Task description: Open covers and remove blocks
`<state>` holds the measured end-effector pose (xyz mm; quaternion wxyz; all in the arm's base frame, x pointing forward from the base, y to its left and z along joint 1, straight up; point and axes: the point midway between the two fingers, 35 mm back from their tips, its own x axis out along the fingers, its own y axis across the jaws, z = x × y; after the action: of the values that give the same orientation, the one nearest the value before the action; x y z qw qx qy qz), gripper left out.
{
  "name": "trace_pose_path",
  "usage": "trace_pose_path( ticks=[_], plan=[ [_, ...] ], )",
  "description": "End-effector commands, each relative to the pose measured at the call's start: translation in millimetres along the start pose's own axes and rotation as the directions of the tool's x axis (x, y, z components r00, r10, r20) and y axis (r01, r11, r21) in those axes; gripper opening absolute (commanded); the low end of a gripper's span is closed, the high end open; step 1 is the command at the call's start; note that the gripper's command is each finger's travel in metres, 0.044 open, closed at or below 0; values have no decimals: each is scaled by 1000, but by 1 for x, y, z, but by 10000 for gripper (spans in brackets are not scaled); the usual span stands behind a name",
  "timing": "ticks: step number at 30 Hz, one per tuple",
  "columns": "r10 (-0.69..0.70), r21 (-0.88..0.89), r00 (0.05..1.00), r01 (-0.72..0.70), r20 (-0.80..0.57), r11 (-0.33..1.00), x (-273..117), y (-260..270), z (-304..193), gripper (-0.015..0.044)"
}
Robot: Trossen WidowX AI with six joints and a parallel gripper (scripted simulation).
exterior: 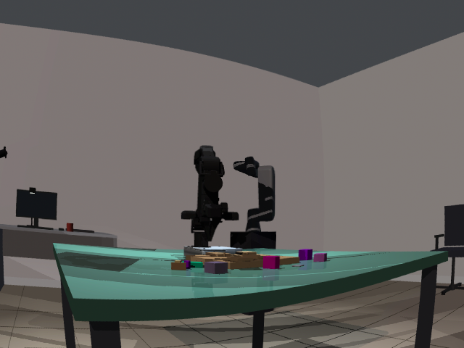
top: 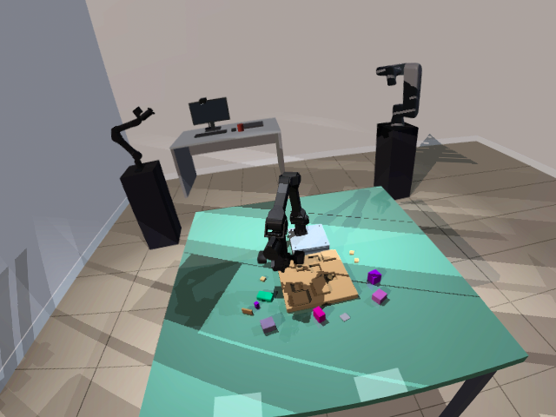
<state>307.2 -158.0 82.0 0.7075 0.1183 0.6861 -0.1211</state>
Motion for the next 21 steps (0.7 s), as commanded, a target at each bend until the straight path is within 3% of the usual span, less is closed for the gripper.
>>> trace_pose_path(
  ticks=[1, 11, 21],
  plan=[
    [-6, -126, 1000, 6, 6, 992, 0, 20, 2, 0],
    [-2, -444, 1000, 9, 17, 896, -1, 78, 2, 0],
    [7, -735, 1000, 3, 11, 678, -1, 135, -10, 0]
  ],
)
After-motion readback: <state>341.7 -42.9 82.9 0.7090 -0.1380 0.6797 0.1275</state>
